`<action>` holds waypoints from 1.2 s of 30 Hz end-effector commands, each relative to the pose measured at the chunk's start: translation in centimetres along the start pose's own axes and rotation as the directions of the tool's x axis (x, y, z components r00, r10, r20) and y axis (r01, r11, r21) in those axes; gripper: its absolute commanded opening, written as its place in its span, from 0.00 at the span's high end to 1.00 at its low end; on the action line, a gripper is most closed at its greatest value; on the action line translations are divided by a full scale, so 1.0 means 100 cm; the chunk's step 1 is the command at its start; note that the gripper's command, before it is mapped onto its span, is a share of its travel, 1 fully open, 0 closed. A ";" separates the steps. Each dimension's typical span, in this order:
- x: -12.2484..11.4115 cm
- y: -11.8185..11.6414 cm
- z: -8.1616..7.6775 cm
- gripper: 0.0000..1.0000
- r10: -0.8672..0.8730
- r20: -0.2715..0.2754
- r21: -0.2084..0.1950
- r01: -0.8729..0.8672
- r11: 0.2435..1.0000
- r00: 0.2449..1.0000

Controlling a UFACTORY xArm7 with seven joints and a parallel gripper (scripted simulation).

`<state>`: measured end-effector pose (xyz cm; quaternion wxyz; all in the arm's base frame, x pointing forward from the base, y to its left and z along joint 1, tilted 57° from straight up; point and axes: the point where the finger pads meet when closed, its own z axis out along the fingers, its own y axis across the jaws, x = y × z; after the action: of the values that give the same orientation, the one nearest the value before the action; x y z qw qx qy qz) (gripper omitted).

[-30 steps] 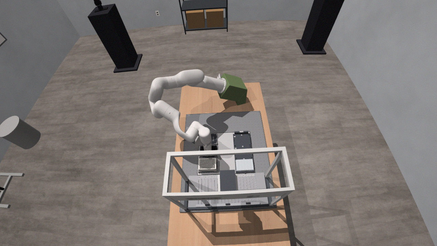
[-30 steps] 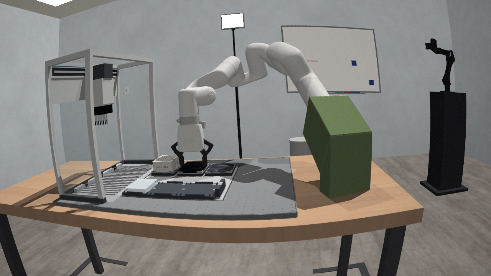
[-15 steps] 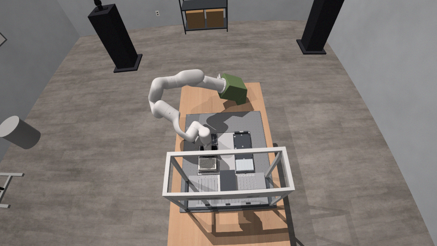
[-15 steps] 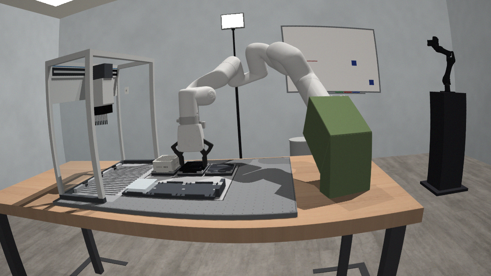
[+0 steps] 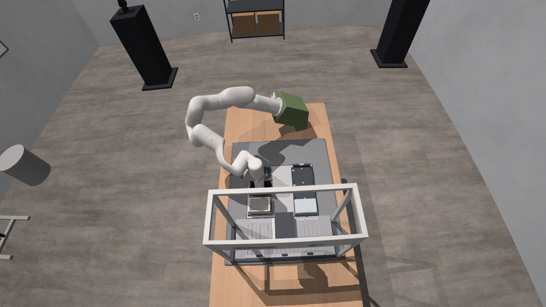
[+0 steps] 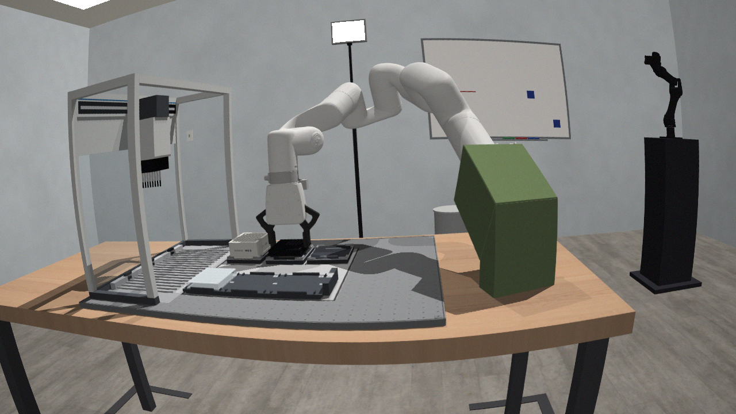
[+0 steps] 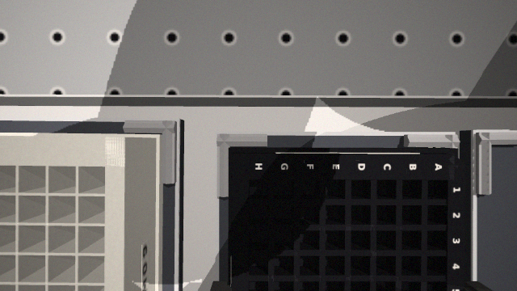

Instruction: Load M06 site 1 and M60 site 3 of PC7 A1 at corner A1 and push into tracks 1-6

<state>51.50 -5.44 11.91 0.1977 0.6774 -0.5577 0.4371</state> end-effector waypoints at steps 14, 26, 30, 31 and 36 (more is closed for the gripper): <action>-0.001 -0.002 -0.012 1.00 0.000 0.002 0.006 0.000 1.000 1.000; -0.001 -0.002 -0.016 1.00 0.000 0.002 0.006 0.000 1.000 1.000; -0.001 -0.002 -0.023 1.00 0.000 0.002 0.006 0.000 1.000 1.000; -0.001 -0.002 -0.025 1.00 0.000 0.002 0.006 0.000 1.000 1.000; -0.001 -0.002 -0.030 1.00 0.000 0.002 0.006 0.000 1.000 1.000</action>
<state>50.58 -3.52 13.27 0.1974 0.6775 -0.5575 0.4373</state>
